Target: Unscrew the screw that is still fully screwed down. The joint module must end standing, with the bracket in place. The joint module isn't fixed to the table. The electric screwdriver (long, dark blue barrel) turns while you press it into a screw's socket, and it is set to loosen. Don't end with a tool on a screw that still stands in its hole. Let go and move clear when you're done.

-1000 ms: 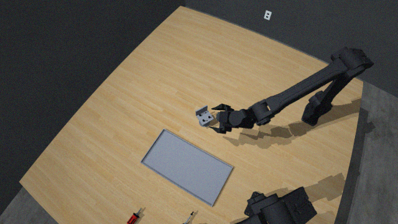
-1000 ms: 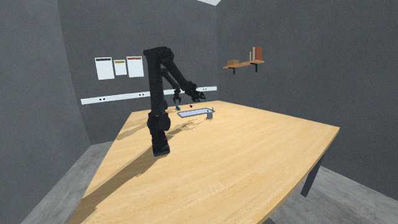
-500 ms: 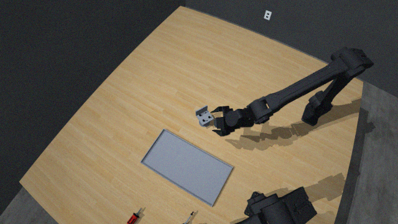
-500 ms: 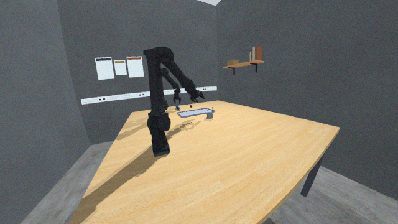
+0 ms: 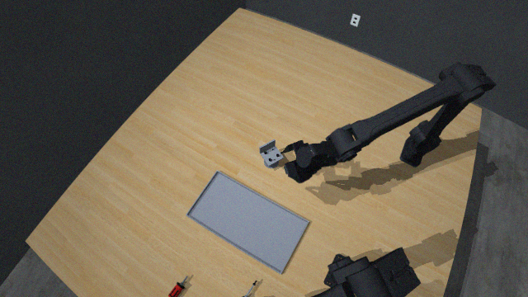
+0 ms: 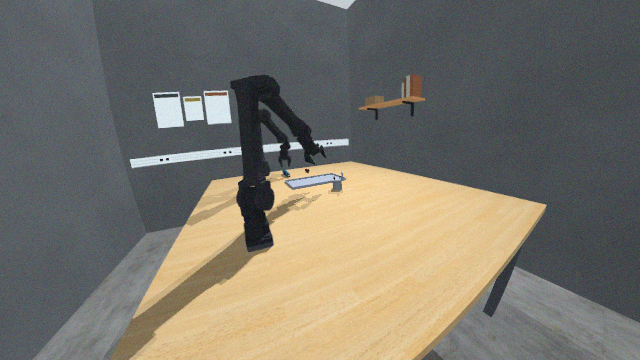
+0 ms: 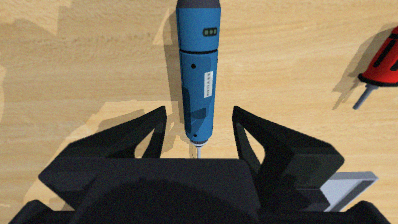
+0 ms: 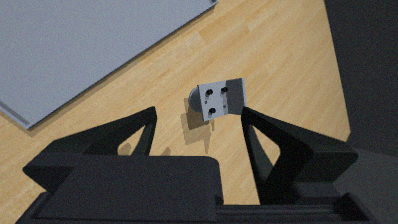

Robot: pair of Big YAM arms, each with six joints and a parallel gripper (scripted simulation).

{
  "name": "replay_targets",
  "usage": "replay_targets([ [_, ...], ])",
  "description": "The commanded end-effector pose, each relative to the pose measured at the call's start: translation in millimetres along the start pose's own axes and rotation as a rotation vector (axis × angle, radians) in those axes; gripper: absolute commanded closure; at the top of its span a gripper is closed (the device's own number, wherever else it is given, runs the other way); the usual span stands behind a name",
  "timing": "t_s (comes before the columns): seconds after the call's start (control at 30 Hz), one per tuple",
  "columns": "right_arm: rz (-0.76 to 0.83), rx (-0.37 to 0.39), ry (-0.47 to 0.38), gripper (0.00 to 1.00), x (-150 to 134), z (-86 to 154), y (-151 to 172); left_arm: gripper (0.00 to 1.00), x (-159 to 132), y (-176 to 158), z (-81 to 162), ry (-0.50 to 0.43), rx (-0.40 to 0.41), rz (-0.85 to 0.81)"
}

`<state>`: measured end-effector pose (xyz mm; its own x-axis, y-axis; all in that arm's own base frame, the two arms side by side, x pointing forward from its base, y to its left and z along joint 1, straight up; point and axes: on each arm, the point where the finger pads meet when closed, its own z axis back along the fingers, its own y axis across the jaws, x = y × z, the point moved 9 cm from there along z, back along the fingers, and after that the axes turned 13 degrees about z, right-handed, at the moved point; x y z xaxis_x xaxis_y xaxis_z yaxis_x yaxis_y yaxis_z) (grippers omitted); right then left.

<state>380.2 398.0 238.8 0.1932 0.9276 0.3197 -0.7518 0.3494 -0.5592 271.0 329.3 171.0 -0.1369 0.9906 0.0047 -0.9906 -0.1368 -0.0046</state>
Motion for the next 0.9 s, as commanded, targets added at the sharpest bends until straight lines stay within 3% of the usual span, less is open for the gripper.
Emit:
replay_targets([
  [0.0,0.068,0.009,-0.023,0.14,29,12,-10,0.35,6,-6,12,-0.018,-0.02,-0.001],
  [0.13,0.068,0.007,-0.022,0.14,29,12,-10,0.35,6,-6,12,-0.018,-0.02,-0.001],
  [0.53,0.28,0.177,0.033,0.14,33,35,-12,0.35,6,-6,12,-0.018,-0.02,-0.001],
  [0.7,0.28,0.175,0.034,0.14,33,35,-12,0.35,6,-6,12,-0.018,-0.02,-0.001],
  [0.87,0.361,0.252,0.048,0.14,33,48,-13,0.35,6,-6,12,-0.018,-0.02,-0.001],
])
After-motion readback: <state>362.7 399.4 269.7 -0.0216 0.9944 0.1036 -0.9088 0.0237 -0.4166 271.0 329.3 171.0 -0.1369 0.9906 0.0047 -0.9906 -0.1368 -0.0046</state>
